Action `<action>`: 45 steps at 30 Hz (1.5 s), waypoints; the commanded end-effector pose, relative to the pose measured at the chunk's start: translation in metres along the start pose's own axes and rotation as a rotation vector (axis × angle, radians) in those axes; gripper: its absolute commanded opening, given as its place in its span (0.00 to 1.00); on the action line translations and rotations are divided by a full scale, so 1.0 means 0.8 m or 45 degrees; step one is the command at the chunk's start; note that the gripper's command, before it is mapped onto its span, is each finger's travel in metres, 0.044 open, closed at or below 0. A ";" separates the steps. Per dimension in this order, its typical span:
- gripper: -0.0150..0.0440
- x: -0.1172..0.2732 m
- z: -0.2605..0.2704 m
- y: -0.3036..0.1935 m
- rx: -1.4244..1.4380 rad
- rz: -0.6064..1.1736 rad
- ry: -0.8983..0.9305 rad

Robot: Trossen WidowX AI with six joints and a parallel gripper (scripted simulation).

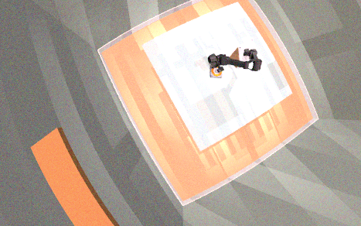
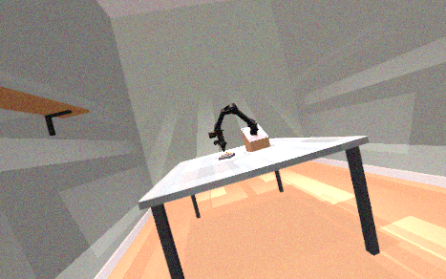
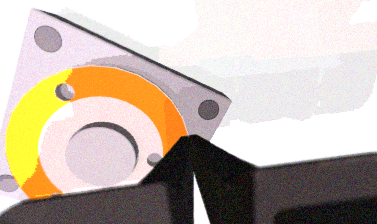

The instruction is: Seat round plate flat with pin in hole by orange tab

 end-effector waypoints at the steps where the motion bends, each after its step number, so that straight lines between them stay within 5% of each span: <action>1: 0.25 -0.014 -0.001 -0.006 -0.016 0.011 0.009; 45: 0.25 -0.016 0.003 -0.056 -0.019 0.014 0.009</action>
Point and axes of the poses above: the point midway between the two fingers, 35 mm back from their tips, its own x axis back along the fingers, its own z axis across the jaws, y = z × x, the point moved 2 cm from there along x, back along the fingers, and after that the axes turned 12 degrees about -x, right-handed, at the moved point
